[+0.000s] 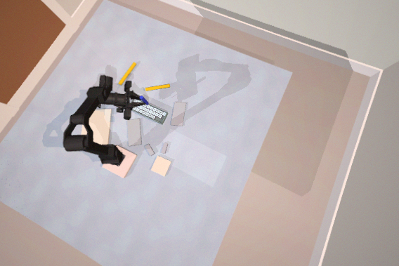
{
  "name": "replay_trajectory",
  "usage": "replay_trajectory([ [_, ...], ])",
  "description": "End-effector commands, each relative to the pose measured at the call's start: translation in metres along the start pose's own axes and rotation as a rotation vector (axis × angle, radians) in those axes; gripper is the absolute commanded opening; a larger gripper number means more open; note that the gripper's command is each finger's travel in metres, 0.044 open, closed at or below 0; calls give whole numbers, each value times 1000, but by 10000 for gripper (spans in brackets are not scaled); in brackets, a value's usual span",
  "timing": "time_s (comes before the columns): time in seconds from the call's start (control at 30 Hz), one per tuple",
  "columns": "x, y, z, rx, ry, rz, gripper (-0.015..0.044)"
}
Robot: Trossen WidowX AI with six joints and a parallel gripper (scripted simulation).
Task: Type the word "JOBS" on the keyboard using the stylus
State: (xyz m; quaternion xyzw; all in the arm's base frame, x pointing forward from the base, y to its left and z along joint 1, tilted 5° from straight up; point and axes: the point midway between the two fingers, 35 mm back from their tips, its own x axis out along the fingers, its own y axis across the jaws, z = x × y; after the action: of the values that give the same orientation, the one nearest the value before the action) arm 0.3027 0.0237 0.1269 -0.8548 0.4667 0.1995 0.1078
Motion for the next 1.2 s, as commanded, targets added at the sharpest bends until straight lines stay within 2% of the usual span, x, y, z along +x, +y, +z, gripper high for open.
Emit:
replay_trajectory([
  [0.0,0,1,3,6,14,-5,0],
  [0.37,16,0,30,6,14,-5,0],
  [0.47,18,1,32,6,14,-5,79],
  [1.17,21,1,37,6,14,-5,81],
])
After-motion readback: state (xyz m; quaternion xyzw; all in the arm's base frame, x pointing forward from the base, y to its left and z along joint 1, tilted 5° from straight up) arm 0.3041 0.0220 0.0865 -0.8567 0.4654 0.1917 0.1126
